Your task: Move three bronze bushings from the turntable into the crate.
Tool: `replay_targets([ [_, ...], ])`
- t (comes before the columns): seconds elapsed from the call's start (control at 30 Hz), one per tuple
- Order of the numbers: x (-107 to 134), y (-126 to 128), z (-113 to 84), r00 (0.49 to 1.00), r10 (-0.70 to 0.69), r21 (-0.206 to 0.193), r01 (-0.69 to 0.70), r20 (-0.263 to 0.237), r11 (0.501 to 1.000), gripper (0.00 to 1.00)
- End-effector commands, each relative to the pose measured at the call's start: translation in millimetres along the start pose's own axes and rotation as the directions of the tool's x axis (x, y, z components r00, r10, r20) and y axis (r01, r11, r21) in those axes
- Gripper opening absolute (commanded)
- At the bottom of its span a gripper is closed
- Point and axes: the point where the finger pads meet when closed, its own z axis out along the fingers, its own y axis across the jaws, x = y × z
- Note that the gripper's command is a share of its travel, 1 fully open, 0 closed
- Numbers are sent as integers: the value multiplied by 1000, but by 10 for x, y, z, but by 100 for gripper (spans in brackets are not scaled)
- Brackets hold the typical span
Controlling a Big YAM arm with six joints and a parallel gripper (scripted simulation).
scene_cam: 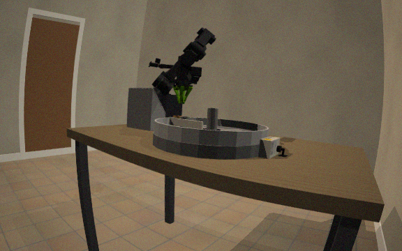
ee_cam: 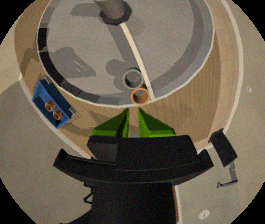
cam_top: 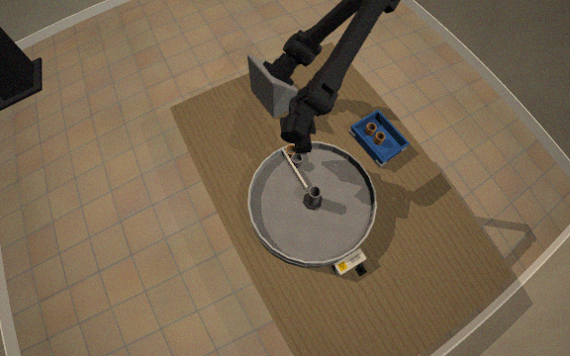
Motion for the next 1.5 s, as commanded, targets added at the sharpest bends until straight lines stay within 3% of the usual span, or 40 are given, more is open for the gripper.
replay_targets([
  [0.0, -49, 4, 8, 1000, 1, 1, -1, 4, 1000, 14],
  [0.6, -48, 4, 10, 1000, 1, 1, -1, 4, 1000, 14],
  [1.0, -1, 3, 126, 1000, 5, 0, -5, -9, 1000, 14],
  [1.03, -73, -25, 66, 1000, 6, -1, -6, 12, 1000, 14],
  [1.1, 1, 5, 167, 1000, 4, 0, -4, -10, 1000, 14],
  [1.47, 11, 4, 360, 1000, 5, 0, -5, -11, 1000, 14],
])
